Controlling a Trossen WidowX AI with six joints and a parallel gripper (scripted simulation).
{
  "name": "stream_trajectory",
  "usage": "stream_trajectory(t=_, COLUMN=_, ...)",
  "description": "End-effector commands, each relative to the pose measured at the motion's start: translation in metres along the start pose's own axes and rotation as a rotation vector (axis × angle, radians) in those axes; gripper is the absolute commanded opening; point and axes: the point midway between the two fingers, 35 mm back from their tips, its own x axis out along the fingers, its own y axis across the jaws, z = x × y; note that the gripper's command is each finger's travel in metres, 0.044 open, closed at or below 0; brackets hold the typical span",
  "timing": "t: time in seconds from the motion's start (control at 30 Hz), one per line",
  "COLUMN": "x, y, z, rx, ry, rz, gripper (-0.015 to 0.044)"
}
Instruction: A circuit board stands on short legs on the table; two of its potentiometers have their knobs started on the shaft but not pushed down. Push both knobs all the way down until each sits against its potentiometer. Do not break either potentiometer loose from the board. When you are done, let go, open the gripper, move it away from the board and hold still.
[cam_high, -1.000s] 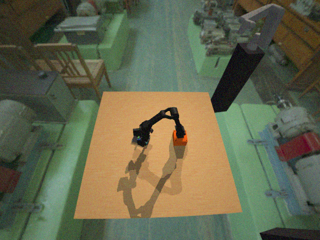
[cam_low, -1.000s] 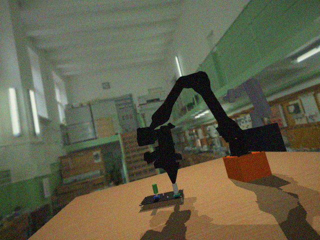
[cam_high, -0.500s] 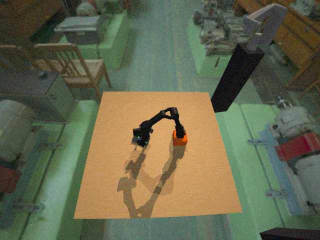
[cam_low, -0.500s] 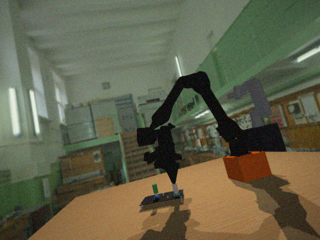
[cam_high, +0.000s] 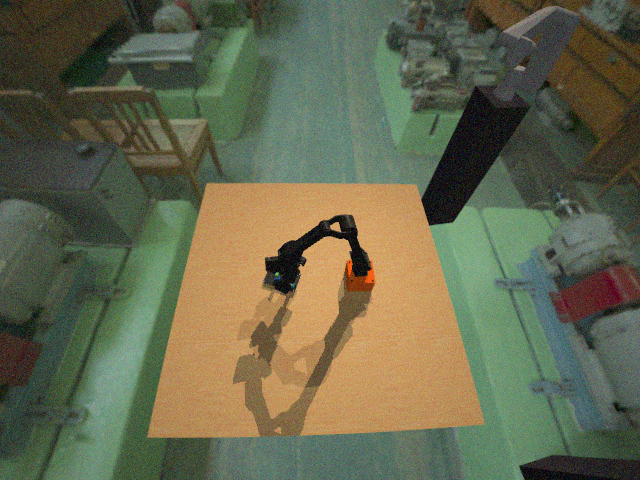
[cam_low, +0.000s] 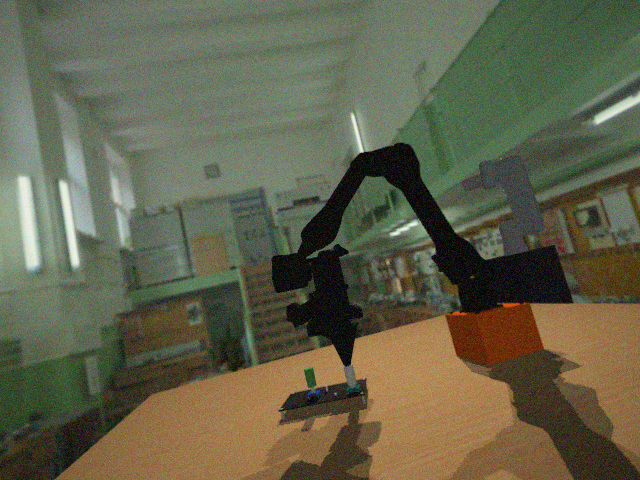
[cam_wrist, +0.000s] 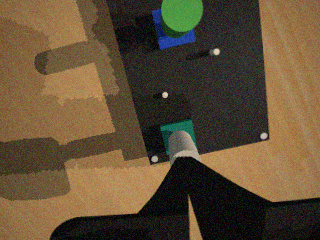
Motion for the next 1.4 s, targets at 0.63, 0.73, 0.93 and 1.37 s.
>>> stream_trajectory(t=0.63, x=-0.014, y=0.0, z=-0.001, rx=-0.001, ry=0.016, rz=-0.011, gripper=0.0079)
stream_trajectory(t=0.73, x=-0.014, y=0.0, z=-0.001, rx=-0.001, ry=0.016, rz=-0.011, gripper=0.0157)
stream_trajectory(t=0.93, x=-0.022, y=-0.003, z=0.012, rx=0.063, ry=-0.002, rz=0.032, gripper=0.0105)
stream_trajectory(t=1.37, x=-0.031, y=-0.004, z=0.028, rx=-0.263, ry=-0.023, rz=0.051, gripper=0.0)
